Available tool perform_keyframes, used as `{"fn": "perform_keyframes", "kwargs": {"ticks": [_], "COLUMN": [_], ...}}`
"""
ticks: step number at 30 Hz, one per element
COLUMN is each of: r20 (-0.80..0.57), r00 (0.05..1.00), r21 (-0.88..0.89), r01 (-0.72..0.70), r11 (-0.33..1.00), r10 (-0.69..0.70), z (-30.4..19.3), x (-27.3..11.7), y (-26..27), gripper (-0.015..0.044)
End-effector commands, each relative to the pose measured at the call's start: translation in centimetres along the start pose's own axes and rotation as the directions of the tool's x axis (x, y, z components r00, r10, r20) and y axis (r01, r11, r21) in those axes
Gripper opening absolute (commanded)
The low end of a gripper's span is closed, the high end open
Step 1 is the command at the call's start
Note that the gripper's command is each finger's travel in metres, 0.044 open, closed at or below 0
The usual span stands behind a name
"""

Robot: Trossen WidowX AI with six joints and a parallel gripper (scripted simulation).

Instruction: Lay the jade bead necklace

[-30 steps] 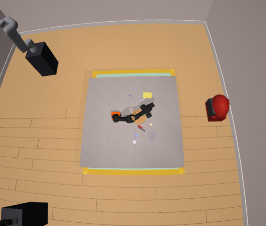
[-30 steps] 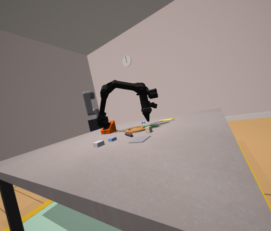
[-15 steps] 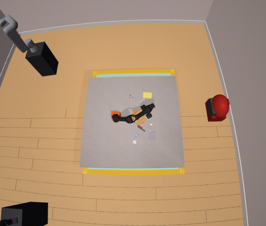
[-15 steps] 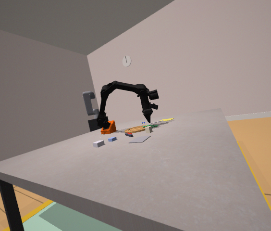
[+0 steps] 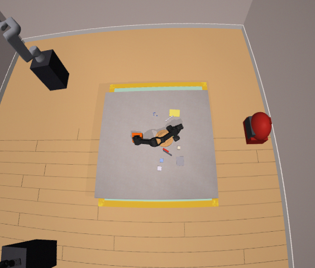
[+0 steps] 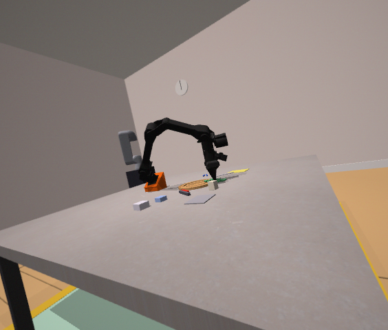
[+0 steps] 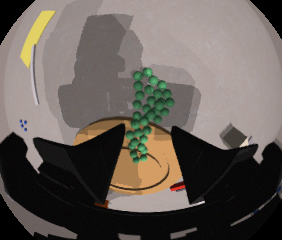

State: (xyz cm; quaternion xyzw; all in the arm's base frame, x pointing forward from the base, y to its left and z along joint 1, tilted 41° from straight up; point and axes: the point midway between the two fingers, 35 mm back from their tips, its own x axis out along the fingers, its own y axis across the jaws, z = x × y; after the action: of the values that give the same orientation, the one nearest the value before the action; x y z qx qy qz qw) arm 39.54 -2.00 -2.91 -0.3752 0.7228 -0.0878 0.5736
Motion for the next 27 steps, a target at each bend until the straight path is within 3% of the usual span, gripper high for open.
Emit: {"fn": "perform_keyframes", "kwargs": {"ticks": [1,3,27], "r20": [-0.003,-0.001,-0.001], "r00": [1.000,1.000,1.000], "r21": [-0.011,0.000,0.000], "r01": [0.004,0.000,0.000], "r11": [1.000,1.000,1.000], "r10": [-0.004,0.000,0.000], "z": [-0.13,-0.02,-0.02], "x": [0.25,0.07,0.07], "y": [0.16,-0.01,-0.01], "gripper": [0.0250,0.0198,0.0038]}}
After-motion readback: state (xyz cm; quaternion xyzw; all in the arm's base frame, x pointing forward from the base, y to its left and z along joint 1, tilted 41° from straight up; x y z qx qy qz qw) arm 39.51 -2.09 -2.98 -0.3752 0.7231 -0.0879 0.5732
